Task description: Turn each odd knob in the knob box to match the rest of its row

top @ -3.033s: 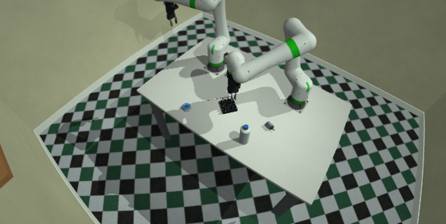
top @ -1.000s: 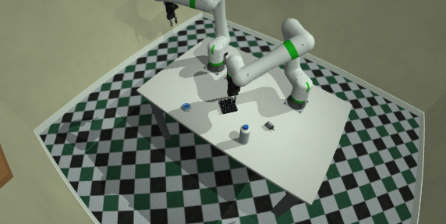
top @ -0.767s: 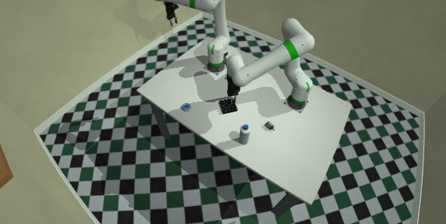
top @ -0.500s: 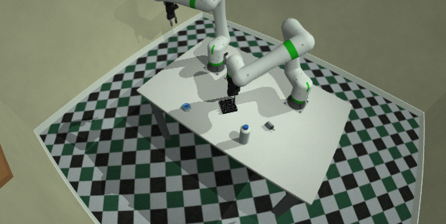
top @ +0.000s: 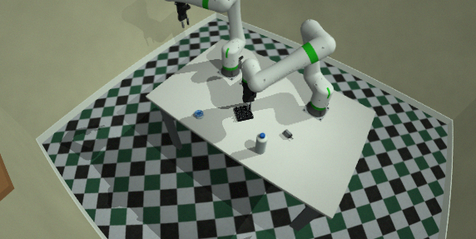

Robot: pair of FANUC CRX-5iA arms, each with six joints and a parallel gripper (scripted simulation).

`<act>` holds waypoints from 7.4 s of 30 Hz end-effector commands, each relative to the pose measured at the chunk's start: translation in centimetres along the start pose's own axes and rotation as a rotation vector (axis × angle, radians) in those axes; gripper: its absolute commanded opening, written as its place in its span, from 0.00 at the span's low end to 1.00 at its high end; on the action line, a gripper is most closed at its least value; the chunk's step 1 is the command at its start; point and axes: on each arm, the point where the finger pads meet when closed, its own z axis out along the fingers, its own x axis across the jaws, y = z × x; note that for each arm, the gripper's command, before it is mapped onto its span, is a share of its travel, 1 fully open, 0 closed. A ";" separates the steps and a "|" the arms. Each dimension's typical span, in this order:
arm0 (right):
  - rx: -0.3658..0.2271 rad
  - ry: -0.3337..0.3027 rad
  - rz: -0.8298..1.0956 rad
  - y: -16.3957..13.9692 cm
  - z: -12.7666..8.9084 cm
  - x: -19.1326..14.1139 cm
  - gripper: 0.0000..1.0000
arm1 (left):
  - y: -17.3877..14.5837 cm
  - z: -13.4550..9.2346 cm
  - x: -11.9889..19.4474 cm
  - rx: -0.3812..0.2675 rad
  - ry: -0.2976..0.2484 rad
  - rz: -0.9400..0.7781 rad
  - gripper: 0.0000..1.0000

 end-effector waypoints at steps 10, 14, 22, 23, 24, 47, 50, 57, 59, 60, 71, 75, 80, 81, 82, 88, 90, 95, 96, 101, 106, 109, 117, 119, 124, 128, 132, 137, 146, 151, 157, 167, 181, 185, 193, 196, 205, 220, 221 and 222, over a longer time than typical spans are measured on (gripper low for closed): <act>-0.002 0.000 0.000 0.0 -0.1 0.0 1.00 | 0.0 -0.1 0.1 -0.001 0.002 -0.033 0.30; -0.002 0.000 0.000 0.0 -0.1 0.0 1.00 | 0.0 -0.1 0.1 -0.001 0.002 -0.062 0.30; -0.002 0.000 0.000 0.0 -0.1 0.0 1.00 | 0.0 -0.1 0.1 -0.001 0.002 -0.140 0.30; -0.002 0.000 0.000 0.0 -0.1 0.0 1.00 | 0.0 -0.1 0.1 -0.001 0.002 -0.140 0.30; -0.002 0.000 0.000 0.0 -0.1 0.0 1.00 | 0.0 -0.1 0.1 -0.001 0.002 -0.154 0.30; -0.002 0.000 0.000 0.0 -0.1 0.0 1.00 | 0.0 -0.1 0.1 -0.001 0.002 -0.590 0.30; -0.002 0.000 0.000 0.0 -0.1 0.0 1.00 | 0.0 -0.1 0.1 -0.001 0.002 -0.668 0.30; -0.002 0.000 0.000 0.0 -0.1 0.0 1.00 | 0.0 -0.1 0.1 -0.001 0.002 -0.802 0.30; -0.002 0.000 0.000 0.0 -0.1 0.0 1.00 | 0.0 -0.1 0.1 -0.001 0.001 -0.857 0.30; -0.002 0.000 0.000 0.0 -0.1 0.0 1.00 | 0.0 -0.1 0.1 -0.001 0.001 -0.884 0.30; -0.002 0.000 0.000 0.0 -0.1 0.0 1.00 | 0.0 -0.1 0.1 -0.002 0.001 -1.171 0.30; -0.002 0.000 0.000 0.0 -0.1 0.0 1.00 | 0.0 -0.1 0.1 -0.002 0.001 -1.219 0.30; -0.002 0.000 0.000 0.0 -0.1 0.0 1.00 | 0.0 -0.1 0.1 -0.002 0.001 -1.330 0.30; -0.002 0.000 0.000 0.0 -0.1 0.0 1.00 | 0.0 -0.1 0.1 -0.002 0.001 -1.351 0.30; -0.002 0.000 0.000 0.0 -0.1 0.0 1.00 | 0.0 -0.1 0.1 -0.002 0.001 -1.371 0.30; -0.002 0.000 0.000 0.0 -0.1 0.0 1.00 | 0.0 -0.1 0.1 -0.002 0.001 -1.478 0.30; -0.002 0.000 0.000 0.0 -0.1 0.0 1.00 | 0.0 -0.1 0.1 -0.002 0.001 -1.493 0.30; -0.002 0.000 0.000 0.0 -0.1 0.0 1.00 | 0.0 -0.1 0.1 -0.002 0.001 -1.547 0.30; -0.002 0.000 0.000 0.0 -0.1 0.0 1.00 | 0.0 -0.1 0.1 -0.002 0.001 -1.558 0.30; -0.002 0.000 0.000 0.0 -0.1 0.0 1.00 | 0.0 -0.1 0.1 -0.002 0.001 -1.606 0.30; -0.002 0.000 0.000 0.0 -0.1 0.0 1.00 | 0.0 -0.1 0.1 -0.002 0.001 -1.636 0.30; -0.002 0.000 0.000 0.0 -0.1 0.0 1.00 | 0.0 -0.1 0.1 -0.002 0.001 -1.640 0.30; -0.002 0.000 0.000 0.0 -0.1 0.0 1.00 | 0.0 -0.1 0.1 -0.002 0.001 -1.656 0.30; -0.002 0.000 0.000 0.0 -0.1 0.0 1.00 | 0.0 -0.1 0.1 -0.002 0.001 -1.656 0.30; -0.002 0.000 0.000 0.0 -0.1 0.0 1.00 | 0.0 -0.1 0.1 -0.002 0.001 -1.656 0.30; -0.002 0.000 0.000 0.0 -0.1 0.0 1.00 | 0.0 -0.1 0.1 -0.002 0.001 -1.656 0.46; -0.002 0.000 0.000 0.0 -0.1 0.0 1.00 | 0.0 -0.1 0.1 -0.002 0.001 -1.656 0.46; -0.002 0.000 0.000 0.0 -0.1 0.0 1.00 | 0.0 -0.1 0.1 -0.002 0.001 -1.656 0.46; -0.002 0.000 0.000 0.0 -0.1 0.0 1.00 | 0.0 -0.3 0.1 -0.002 0.001 -1.656 0.46; -0.002 0.000 0.000 0.0 -0.1 0.0 1.00 | 0.0 -2.2 0.1 -0.002 0.001 -1.656 0.46; -0.002 0.000 0.000 0.0 -0.1 0.0 1.00 | 0.0 -3.9 0.1 -0.002 0.001 -1.656 0.46; -0.002 0.000 0.000 0.0 -0.1 0.0 1.00 | 0.0 -3.9 0.0 -0.002 0.001 -1.623 0.46; -0.002 0.000 0.000 0.0 -0.1 0.0 1.00 | -0.4 -4.4 -0.5 -0.002 0.001 -1.186 0.46; -0.002 0.000 0.000 0.0 -0.1 0.0 1.00 | -0.4 -4.6 -0.5 -0.001 0.001 -1.068 0.46; -0.002 0.000 0.000 0.0 -0.1 0.0 1.00 | -0.5 -4.8 -0.6 -0.001 0.002 -0.890 0.46; -0.002 0.000 0.000 0.0 -0.1 0.0 1.00 | -0.6 -4.9 -0.5 -0.001 0.002 -0.755 0.46; -0.002 0.000 0.000 0.0 -0.1 0.0 1.00 | -0.5 -5.2 -0.4 -0.001 0.002 -0.490 0.46; -0.002 0.000 0.000 0.0 -0.1 0.0 1.00 | -0.2 -5.7 -0.1 0.000 0.002 -0.061 0.46; -0.002 0.000 0.000 0.0 -0.1 0.0 1.00 | -0.1 -5.8 0.0 0.000 0.002 -0.031 0.46; -0.002 0.000 0.000 0.0 -0.1 0.0 1.00 | -0.1 -5.8 0.0 0.000 0.002 -0.002 0.46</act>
